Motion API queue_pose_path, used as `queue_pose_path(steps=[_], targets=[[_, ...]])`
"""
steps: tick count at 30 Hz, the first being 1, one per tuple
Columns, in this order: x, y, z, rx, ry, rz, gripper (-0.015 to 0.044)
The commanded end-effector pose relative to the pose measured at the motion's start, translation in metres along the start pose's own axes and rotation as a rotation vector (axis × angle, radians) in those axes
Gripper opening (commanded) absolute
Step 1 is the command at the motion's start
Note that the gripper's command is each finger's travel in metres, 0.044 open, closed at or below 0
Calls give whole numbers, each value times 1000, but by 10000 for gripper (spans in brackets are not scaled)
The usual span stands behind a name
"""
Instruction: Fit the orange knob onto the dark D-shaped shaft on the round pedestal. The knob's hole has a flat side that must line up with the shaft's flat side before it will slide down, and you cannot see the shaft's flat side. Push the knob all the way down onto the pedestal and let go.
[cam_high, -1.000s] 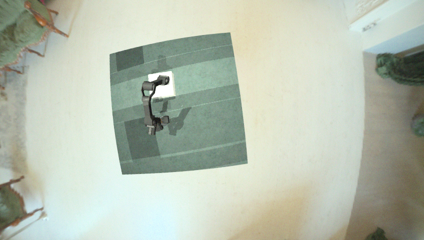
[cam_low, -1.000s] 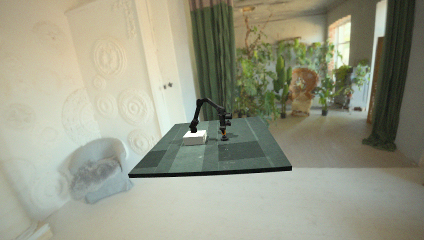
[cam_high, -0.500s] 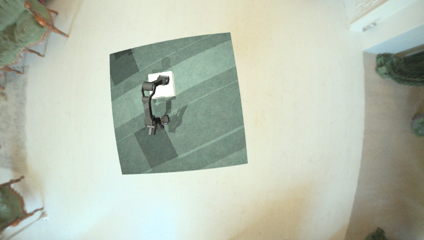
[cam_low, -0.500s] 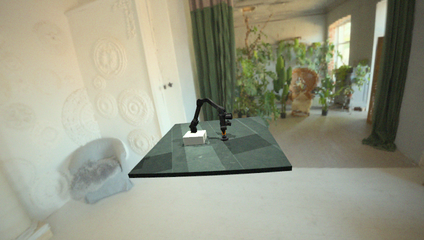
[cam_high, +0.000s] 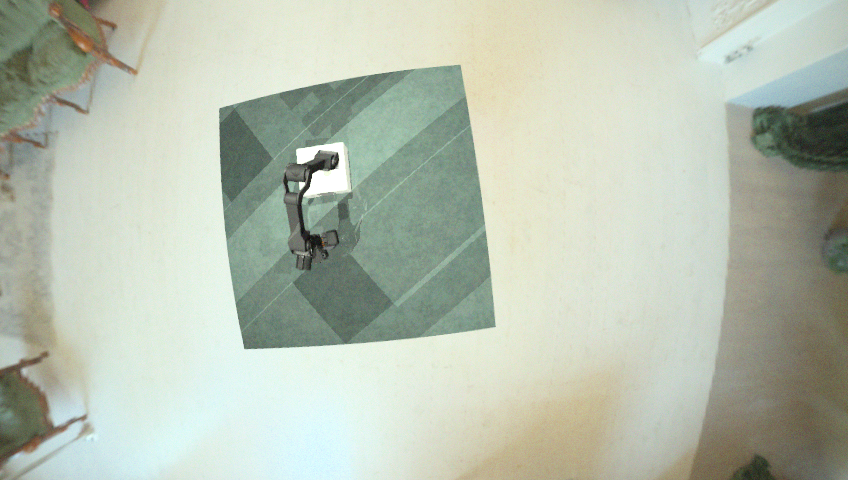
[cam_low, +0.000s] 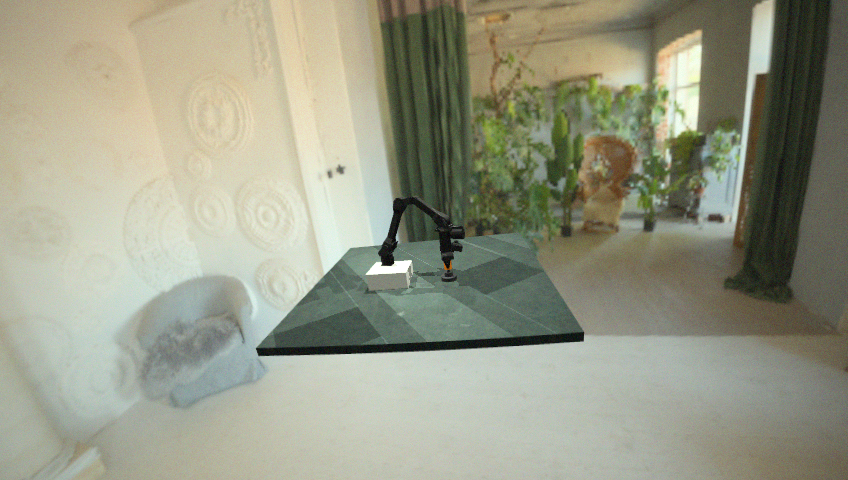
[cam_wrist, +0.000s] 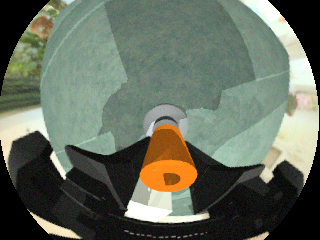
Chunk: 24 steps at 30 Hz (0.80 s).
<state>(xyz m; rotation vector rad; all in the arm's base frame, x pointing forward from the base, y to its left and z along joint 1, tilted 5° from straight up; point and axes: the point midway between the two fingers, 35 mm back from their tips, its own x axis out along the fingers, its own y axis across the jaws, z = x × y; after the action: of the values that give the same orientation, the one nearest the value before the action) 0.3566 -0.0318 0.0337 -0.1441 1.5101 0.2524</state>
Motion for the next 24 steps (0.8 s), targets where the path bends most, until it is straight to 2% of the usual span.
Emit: queue_pose_path(steps=[1,7,13,24], targets=[[-2,1,0,-7,-3,2,0],[-5,2,-2,-32,-3,2,0],[-6,2,-2,-216,-3,2,0],[-1,1,-1,-216,-3,2,0]])
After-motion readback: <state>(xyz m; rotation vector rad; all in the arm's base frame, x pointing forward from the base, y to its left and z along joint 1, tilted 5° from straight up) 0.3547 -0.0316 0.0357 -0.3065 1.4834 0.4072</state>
